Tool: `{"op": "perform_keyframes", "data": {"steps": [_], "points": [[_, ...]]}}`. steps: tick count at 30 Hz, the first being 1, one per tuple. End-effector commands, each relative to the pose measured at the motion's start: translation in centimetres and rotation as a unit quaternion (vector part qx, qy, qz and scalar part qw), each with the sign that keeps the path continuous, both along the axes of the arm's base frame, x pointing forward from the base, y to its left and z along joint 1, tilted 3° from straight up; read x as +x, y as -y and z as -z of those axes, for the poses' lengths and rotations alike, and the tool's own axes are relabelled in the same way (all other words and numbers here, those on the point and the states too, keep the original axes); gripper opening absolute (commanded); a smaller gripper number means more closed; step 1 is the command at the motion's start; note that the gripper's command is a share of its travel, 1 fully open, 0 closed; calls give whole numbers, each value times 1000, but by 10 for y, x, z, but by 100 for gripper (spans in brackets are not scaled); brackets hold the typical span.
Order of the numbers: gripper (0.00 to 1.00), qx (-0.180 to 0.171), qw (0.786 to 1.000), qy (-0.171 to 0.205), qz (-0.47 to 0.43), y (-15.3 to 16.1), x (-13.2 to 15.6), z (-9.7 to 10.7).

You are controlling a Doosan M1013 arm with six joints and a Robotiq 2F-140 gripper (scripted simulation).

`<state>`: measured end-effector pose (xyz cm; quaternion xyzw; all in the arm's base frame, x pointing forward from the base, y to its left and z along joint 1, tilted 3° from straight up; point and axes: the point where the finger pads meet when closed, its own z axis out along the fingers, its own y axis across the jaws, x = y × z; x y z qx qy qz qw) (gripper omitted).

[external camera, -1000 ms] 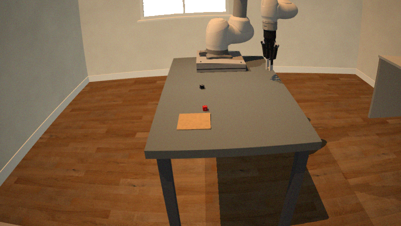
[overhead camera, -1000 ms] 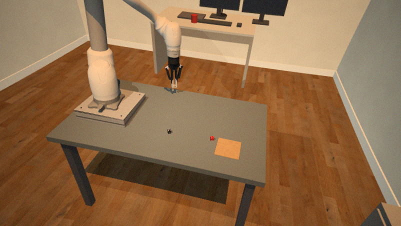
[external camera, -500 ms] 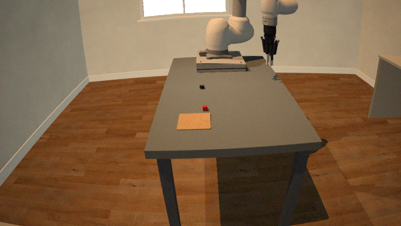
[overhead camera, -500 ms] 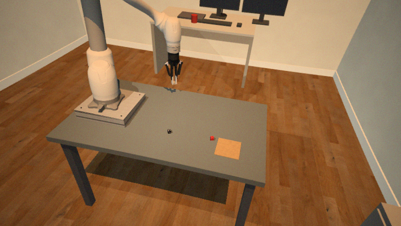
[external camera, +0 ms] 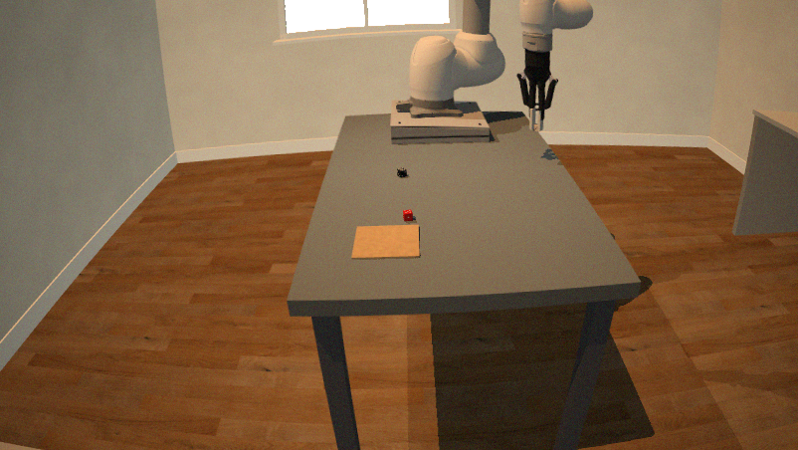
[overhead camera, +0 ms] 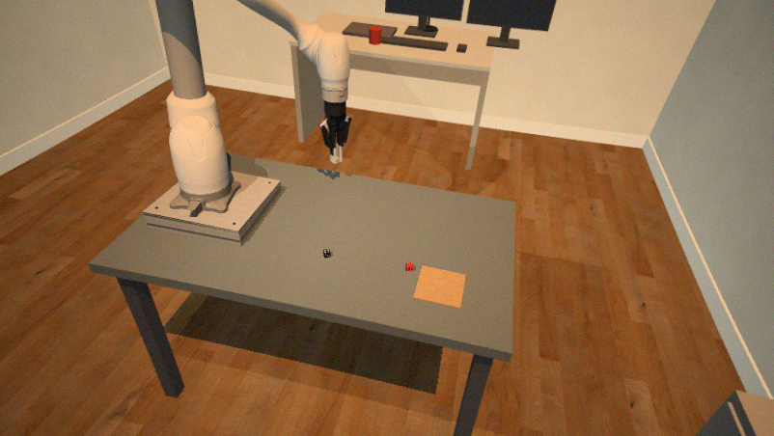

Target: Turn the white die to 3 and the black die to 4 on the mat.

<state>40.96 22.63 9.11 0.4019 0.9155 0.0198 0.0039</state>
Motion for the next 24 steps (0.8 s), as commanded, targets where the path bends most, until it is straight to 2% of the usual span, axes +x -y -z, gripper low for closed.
{"op": "perform_keyframes", "data": {"steps": [1,8,9,12,13,14,18,19,23,24], "points": [[18,2,997,4,-76,-1,4,-1],[18,-2,978,9,-210,-2,5,0],[18,-3,969,10,-245,-3,5,0],[18,-3,966,10,-258,-3,5,0],[18,-4,953,12,-304,-3,6,1],[18,-4,952,12,-306,-3,6,1],[18,-6,917,15,-398,-4,6,2],[18,-7,915,16,-403,-4,6,2],[18,-9,872,19,-489,-5,7,3],[18,-9,869,19,-494,-5,7,3]]}}
